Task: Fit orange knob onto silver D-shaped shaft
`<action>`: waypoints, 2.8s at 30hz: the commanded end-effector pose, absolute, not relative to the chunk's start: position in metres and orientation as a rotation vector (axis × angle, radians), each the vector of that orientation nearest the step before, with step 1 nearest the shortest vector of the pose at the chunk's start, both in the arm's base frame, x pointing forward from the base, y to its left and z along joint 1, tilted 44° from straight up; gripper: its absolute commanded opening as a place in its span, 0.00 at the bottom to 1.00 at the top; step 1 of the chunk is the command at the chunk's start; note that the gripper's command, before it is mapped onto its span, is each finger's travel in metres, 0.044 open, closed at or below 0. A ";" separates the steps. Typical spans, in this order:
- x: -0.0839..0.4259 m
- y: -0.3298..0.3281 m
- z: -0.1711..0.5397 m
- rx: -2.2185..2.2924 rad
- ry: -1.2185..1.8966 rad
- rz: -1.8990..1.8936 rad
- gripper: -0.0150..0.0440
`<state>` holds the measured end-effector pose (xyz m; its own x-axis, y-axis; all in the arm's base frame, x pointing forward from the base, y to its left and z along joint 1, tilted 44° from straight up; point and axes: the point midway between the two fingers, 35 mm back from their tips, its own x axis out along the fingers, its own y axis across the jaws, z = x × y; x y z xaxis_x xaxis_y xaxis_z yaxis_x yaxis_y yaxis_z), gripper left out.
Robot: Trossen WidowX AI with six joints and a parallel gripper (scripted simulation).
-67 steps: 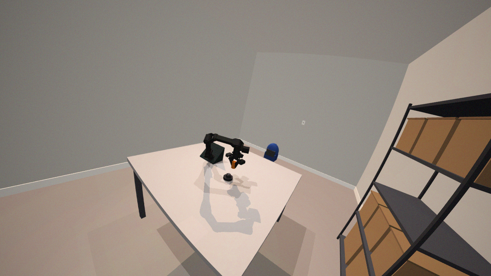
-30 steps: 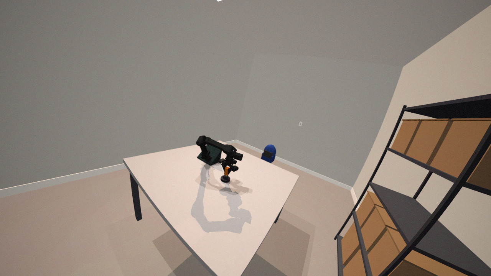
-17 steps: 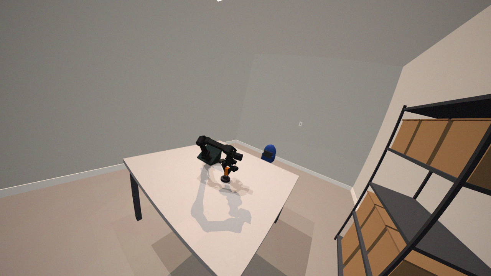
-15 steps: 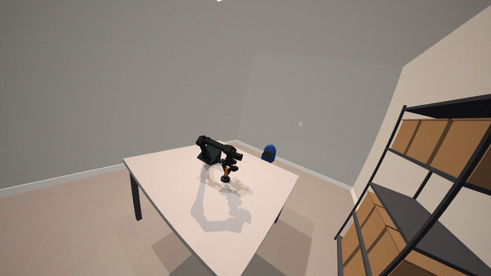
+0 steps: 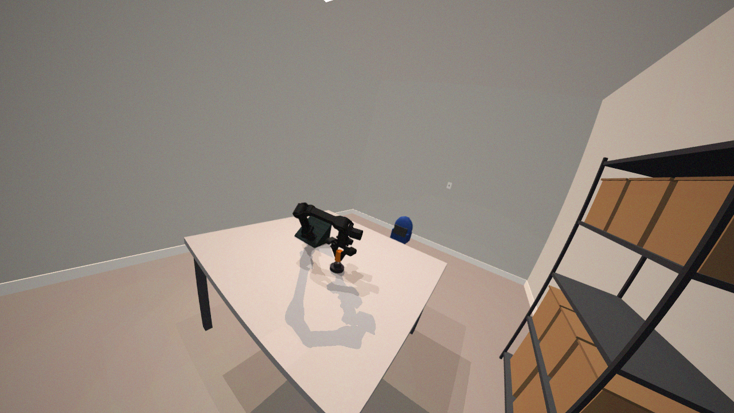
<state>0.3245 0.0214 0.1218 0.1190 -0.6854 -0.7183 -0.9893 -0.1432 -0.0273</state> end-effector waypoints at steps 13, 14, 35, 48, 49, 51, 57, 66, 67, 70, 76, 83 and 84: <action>0.329 0.020 0.120 -1.985 1.594 0.908 0.25; 0.329 0.020 0.120 -1.985 1.594 0.908 0.25; 0.324 0.024 0.123 -2.068 1.572 1.030 0.25; 0.325 0.022 0.121 -2.124 1.553 1.115 0.25; 0.325 0.022 0.121 -2.124 1.553 1.115 0.25; 0.326 0.022 0.121 -2.124 1.553 1.115 0.25; 0.328 0.024 0.123 -2.124 1.553 1.115 0.25; 0.326 0.023 0.122 -2.124 1.553 1.115 0.25; 0.326 0.023 0.122 -2.124 1.553 1.115 0.25; 0.325 0.022 0.121 -2.124 1.553 1.115 0.25; 0.325 0.021 0.119 -2.124 1.553 1.115 0.25; 0.326 0.020 0.119 -2.124 1.553 1.115 0.25; 0.326 0.020 0.119 -2.124 1.553 1.115 0.25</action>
